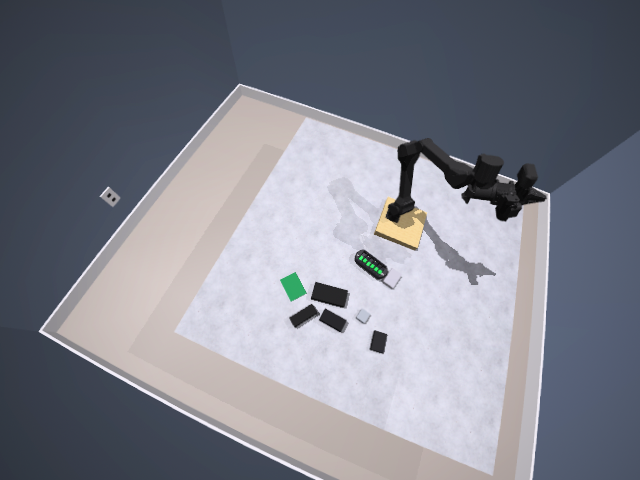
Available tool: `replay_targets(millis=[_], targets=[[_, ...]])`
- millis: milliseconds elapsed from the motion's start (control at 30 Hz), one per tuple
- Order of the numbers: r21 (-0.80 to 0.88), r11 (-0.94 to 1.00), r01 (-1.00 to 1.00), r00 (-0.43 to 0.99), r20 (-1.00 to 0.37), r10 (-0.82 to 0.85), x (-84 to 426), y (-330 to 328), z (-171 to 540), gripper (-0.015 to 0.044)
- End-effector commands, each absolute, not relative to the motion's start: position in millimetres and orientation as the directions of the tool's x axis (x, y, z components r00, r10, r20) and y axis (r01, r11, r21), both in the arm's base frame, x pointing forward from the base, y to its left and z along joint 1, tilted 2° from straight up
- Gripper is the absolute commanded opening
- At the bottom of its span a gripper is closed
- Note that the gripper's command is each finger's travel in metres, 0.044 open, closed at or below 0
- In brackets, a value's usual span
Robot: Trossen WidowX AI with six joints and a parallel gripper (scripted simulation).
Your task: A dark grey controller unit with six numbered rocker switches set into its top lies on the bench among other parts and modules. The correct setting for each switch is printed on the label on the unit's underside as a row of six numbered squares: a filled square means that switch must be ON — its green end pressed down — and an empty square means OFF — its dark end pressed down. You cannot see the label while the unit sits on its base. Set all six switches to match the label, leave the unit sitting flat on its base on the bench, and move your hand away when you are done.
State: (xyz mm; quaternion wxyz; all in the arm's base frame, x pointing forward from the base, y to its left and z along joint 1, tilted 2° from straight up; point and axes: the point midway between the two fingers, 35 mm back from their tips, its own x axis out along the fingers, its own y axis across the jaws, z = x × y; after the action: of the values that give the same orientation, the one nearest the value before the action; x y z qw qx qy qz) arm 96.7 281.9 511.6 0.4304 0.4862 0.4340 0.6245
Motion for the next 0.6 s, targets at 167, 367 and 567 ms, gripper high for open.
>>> replay_targets(millis=[167,367,567], targets=[[0.996,-0.032,0.085,0.285,0.006,0.959,212,263,415,0.0],[0.96,0.054,0.276,0.527,-0.197,0.827,272,216,340,0.0],[0.874,0.071,0.48,0.667,-0.417,0.617,306,151,263,0.0]])
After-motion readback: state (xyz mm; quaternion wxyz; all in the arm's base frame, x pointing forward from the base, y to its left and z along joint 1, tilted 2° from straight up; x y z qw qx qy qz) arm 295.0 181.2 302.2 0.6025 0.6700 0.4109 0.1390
